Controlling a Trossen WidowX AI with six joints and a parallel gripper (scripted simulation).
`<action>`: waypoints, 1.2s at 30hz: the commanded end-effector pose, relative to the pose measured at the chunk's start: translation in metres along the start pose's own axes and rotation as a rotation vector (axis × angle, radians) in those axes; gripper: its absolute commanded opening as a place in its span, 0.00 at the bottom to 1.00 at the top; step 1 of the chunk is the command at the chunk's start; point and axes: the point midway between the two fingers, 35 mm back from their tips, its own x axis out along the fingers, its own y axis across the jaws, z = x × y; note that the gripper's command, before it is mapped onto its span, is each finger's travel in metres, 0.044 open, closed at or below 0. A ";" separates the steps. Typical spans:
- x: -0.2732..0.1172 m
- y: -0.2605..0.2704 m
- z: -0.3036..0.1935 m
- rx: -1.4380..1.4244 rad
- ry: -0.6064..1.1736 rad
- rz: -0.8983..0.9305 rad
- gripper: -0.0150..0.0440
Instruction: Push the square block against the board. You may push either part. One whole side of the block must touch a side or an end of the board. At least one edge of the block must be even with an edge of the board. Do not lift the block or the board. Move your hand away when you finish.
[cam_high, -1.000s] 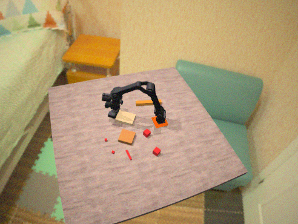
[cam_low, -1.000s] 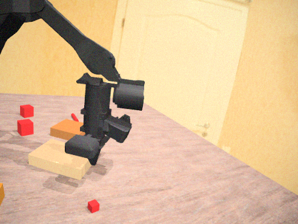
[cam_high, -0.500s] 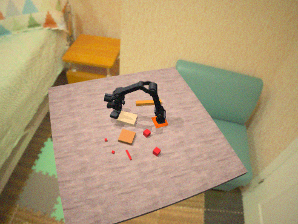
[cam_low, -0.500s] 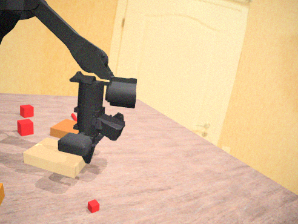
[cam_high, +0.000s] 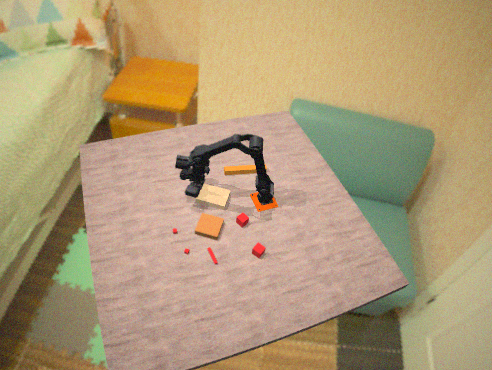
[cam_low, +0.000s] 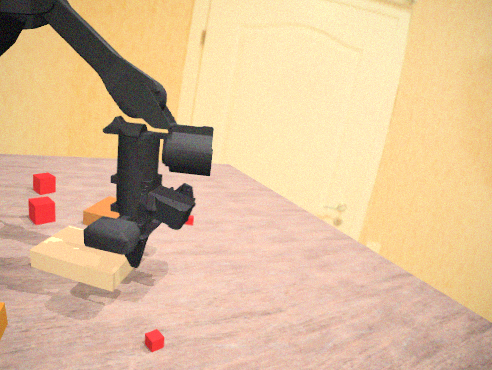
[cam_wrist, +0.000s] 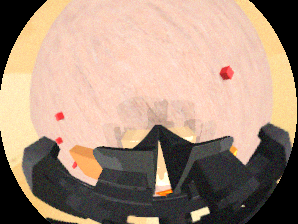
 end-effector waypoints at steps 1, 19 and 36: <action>0.007 -0.002 -0.013 0.007 0.033 -0.005 0.25; 0.008 -0.003 -0.027 0.007 0.034 -0.005 0.25; 0.008 -0.003 -0.027 0.007 0.034 -0.005 0.25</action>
